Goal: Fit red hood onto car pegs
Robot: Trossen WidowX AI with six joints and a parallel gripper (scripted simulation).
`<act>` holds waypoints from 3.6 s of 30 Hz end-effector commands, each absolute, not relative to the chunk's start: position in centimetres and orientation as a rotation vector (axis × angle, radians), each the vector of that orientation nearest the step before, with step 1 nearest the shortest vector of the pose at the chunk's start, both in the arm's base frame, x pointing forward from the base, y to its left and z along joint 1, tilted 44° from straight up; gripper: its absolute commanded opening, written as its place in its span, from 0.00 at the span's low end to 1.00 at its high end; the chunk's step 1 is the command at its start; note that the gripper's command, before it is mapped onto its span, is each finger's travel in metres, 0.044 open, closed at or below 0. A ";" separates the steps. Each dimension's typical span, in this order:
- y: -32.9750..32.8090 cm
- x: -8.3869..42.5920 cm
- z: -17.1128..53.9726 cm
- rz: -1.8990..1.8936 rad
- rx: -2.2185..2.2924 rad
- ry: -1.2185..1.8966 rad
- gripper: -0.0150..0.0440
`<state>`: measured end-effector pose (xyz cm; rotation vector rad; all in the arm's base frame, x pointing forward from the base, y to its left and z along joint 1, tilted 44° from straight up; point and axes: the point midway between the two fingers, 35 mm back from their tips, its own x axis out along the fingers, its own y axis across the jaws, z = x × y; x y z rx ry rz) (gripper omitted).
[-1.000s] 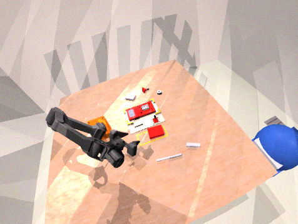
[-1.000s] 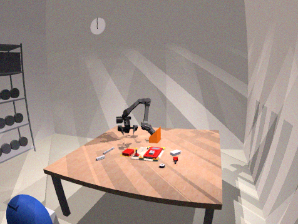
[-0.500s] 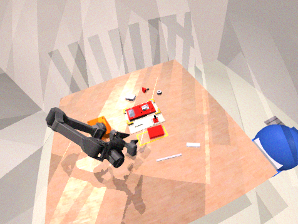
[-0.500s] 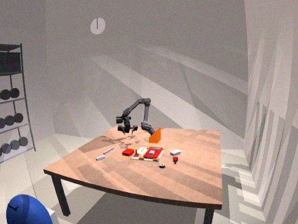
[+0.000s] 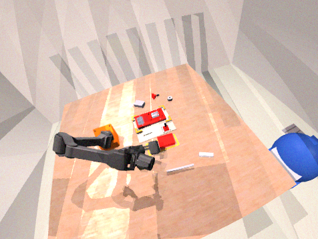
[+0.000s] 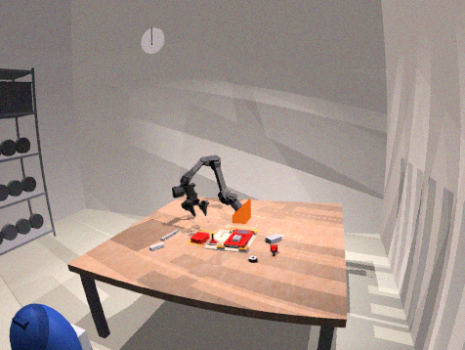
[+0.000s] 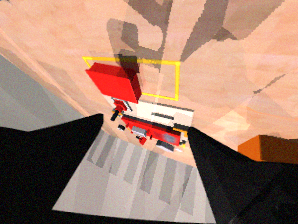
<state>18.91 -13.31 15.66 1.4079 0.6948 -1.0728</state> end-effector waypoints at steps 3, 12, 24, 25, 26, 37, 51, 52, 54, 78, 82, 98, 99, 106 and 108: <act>-13.5 21.0 14.8 -1.059 1.097 0.907 1.00; -13.6 24.7 13.2 -0.990 0.608 1.145 1.00; -11.9 30.4 11.6 -0.827 -0.194 1.427 1.00; -11.6 30.9 11.5 -0.809 -0.265 1.443 1.00; -11.3 31.5 11.4 -0.791 -0.336 1.459 1.00; -10.9 32.3 11.3 -0.764 -0.439 1.479 1.00; -11.5 32.3 10.7 -0.764 -0.438 1.479 1.00; -11.5 32.3 10.7 -0.764 -0.438 1.479 1.00; -11.6 32.3 10.6 -0.764 -0.438 1.479 1.00; -12.6 32.2 9.6 -0.764 -0.438 1.478 1.00; -12.7 32.1 9.4 -0.764 -0.439 1.478 1.00; -13.4 32.0 8.7 -0.765 -0.439 1.478 1.00; -13.4 32.0 8.7 -0.765 -0.439 1.478 1.00; -13.7 32.0 8.4 -0.765 -0.439 1.478 1.00; -13.7 32.0 8.3 -0.765 -0.440 1.478 1.00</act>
